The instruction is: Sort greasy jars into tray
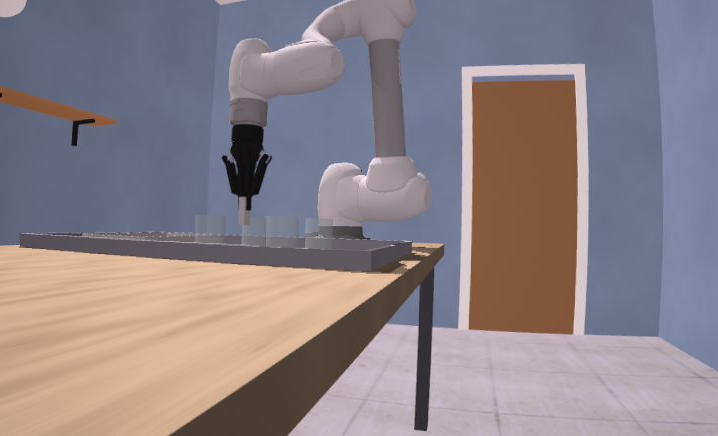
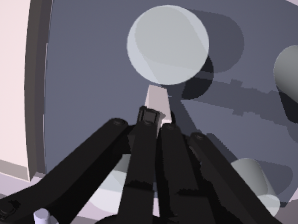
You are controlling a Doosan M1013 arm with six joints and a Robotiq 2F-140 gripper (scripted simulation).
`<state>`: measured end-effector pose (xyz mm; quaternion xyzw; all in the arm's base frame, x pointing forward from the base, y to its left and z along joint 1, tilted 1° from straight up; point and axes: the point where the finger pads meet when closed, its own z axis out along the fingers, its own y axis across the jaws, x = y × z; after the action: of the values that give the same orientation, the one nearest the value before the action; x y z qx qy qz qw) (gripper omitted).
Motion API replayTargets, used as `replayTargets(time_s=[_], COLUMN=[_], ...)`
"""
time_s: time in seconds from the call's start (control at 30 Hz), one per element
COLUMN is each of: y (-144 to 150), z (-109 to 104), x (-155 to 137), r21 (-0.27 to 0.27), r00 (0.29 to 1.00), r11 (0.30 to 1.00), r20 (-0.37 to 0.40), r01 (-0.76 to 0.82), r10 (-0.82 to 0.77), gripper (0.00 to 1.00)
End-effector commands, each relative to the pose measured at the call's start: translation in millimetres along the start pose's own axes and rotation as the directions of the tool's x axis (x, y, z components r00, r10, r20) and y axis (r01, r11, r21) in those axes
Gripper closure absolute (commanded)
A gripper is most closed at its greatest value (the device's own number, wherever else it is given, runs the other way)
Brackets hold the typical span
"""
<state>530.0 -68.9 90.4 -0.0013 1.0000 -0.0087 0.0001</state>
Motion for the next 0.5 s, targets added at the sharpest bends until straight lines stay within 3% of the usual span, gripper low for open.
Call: replayTargets(time_s=[0.0,0.47], y=[-0.4,-0.4], z=[1.3,1.3], x=[4.0,5.6], r21=[-0.001,-0.001], r00=[1.000,1.000], r11=[1.000,1.000], r20=[0.001,0.001], r01=[0.006,0.006], r10=[-0.006,-0.006], gripper=[1.00,1.00])
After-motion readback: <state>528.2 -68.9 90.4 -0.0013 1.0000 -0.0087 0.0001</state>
